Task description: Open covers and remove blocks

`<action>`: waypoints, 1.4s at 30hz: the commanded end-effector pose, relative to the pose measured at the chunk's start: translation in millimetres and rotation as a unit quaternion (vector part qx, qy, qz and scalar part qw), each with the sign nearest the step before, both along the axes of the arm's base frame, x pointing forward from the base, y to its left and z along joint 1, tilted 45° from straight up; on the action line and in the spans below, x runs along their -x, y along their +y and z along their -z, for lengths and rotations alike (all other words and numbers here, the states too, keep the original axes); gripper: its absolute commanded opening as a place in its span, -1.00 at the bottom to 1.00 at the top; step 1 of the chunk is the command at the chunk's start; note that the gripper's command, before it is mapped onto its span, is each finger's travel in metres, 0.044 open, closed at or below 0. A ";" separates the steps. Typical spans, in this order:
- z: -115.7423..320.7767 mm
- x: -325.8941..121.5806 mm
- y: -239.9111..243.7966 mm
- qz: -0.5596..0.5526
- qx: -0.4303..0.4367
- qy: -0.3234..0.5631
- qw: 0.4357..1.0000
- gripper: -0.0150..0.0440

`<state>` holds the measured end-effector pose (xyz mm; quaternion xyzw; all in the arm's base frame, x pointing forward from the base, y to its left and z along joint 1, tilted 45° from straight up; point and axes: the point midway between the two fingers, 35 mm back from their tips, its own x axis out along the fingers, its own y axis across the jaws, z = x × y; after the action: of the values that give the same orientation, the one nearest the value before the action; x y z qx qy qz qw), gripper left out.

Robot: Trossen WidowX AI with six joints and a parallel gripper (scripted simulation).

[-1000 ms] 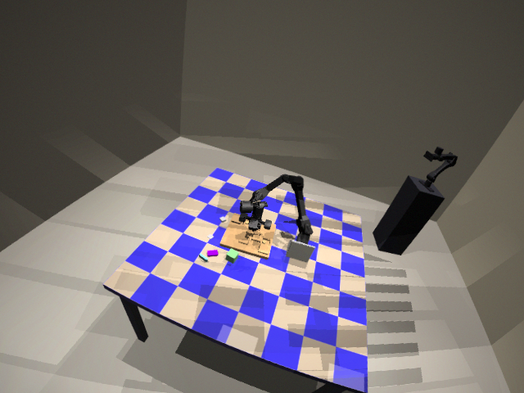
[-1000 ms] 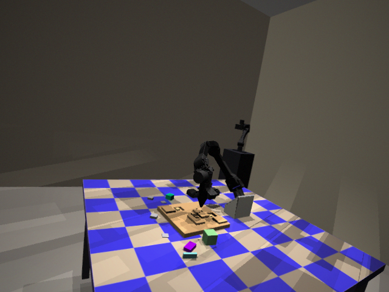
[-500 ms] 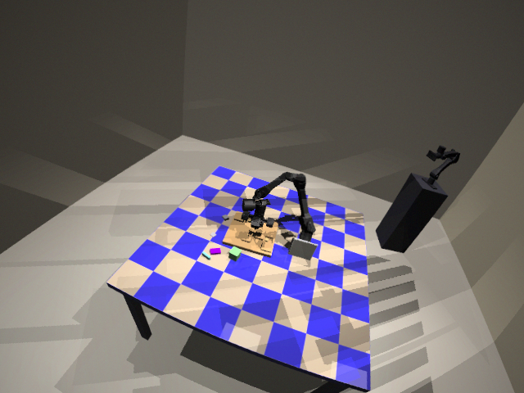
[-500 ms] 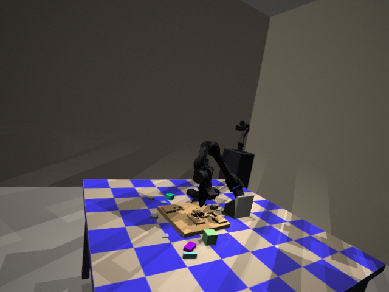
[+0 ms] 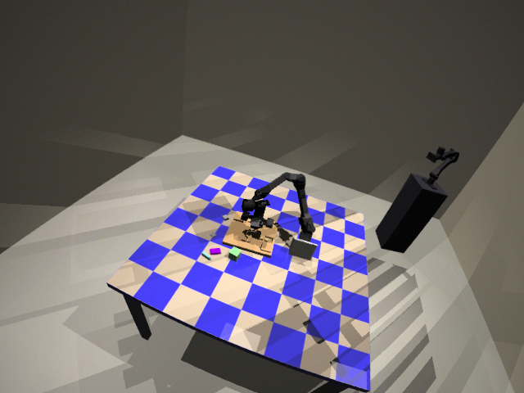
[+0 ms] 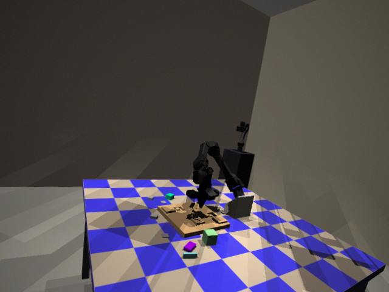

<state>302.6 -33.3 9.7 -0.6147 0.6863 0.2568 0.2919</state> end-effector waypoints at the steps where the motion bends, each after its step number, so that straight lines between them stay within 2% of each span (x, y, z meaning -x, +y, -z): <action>1: 4.3 0.6 -3.1 -0.002 0.002 0.003 1.000 -0.49; 42: 32.7 3.8 -31.8 -0.002 0.003 0.003 1.000 -0.49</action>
<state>300.6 -62.4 -18.8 -0.6153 0.6859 0.2555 0.2926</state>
